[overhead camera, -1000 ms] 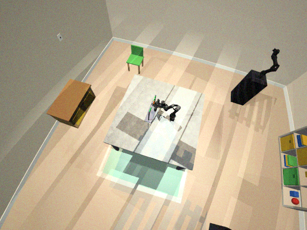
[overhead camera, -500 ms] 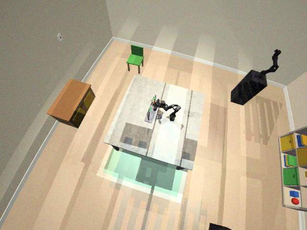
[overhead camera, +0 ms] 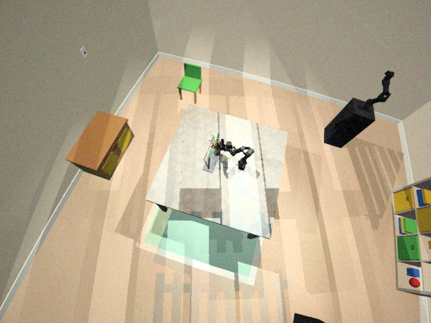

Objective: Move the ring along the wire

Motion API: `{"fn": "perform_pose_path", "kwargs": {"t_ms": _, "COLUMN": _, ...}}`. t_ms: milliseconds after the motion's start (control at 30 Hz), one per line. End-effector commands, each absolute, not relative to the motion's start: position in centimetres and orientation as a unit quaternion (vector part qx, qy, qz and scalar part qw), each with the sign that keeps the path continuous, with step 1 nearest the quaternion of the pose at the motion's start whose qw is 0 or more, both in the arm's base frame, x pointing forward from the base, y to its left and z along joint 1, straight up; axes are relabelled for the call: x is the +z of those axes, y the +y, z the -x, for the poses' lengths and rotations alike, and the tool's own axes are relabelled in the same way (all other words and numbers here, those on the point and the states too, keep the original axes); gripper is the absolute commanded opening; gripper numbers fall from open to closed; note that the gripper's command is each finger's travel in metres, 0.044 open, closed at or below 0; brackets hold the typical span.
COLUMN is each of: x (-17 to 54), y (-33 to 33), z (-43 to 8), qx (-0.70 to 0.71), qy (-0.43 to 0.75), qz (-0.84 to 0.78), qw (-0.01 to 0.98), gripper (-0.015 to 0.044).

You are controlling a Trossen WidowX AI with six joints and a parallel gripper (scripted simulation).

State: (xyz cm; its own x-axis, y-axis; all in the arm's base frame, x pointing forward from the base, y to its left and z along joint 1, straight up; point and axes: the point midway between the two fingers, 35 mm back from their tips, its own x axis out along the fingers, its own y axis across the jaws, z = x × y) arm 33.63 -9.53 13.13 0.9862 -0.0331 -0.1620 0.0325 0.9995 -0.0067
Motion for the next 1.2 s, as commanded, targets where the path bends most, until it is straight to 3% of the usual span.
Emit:
{"fn": "perform_pose_path", "kwargs": {"t_ms": 0, "x": 13.3, "y": -9.5, "z": -33.6, "qx": -0.016, "qy": 0.079, "qz": 0.004, "qw": 0.997, "gripper": -0.015}}
{"fn": "perform_pose_path", "kwargs": {"t_ms": 1167, "x": 13.3, "y": -6.2, "z": -33.8, "qx": -0.016, "qy": 0.085, "qz": 0.007, "qw": 0.996, "gripper": -0.015}}
